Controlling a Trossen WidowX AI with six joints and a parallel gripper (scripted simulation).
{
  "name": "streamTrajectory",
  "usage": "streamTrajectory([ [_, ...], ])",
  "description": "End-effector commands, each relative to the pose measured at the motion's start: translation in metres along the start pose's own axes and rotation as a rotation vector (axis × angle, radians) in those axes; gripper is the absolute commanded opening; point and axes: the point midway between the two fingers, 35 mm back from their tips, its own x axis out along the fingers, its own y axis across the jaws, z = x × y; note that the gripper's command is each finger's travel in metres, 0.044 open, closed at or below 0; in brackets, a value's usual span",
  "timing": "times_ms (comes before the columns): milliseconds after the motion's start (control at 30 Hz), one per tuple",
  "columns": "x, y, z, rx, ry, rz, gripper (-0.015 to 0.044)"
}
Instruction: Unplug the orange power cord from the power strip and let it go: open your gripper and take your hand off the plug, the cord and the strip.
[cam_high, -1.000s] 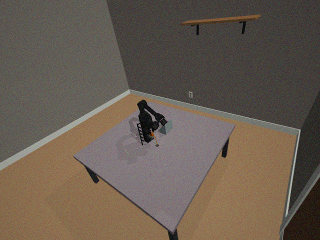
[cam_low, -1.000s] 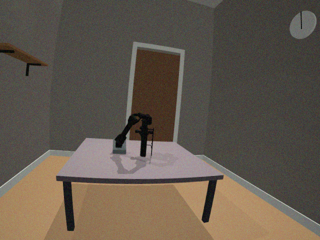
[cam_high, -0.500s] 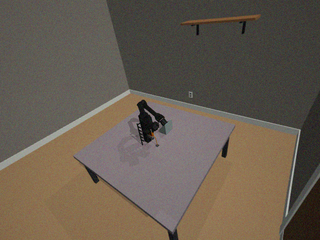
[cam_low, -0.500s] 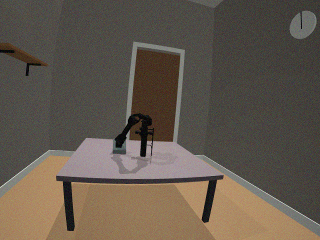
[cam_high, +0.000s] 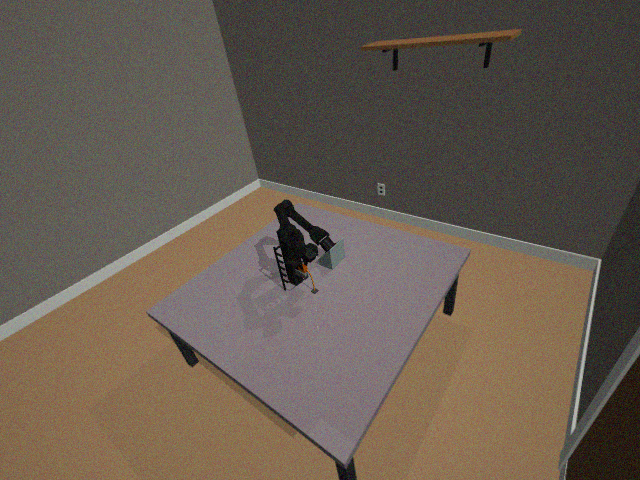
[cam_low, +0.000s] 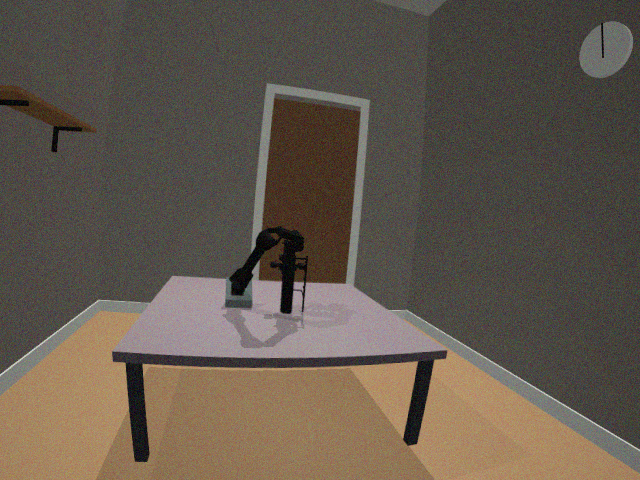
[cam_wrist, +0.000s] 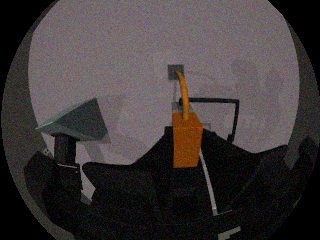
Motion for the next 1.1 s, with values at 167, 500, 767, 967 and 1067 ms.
streamTrajectory([
  [167, -0.001, -0.001, 0.015, 0.0, -0.004, -0.001, 0.0],
  [500, -0.002, -0.002, 0.03, 0.0, -0.005, -0.003, 0.0],
  [767, -0.004, -0.001, 0.043, -0.001, -0.006, -0.003, 0.0],
  [967, -0.001, -0.002, 0.037, -0.002, -0.003, -0.006, 0.0105],
  [1067, -0.001, -0.002, 0.037, -0.002, -0.003, -0.006, 0.0184],
])
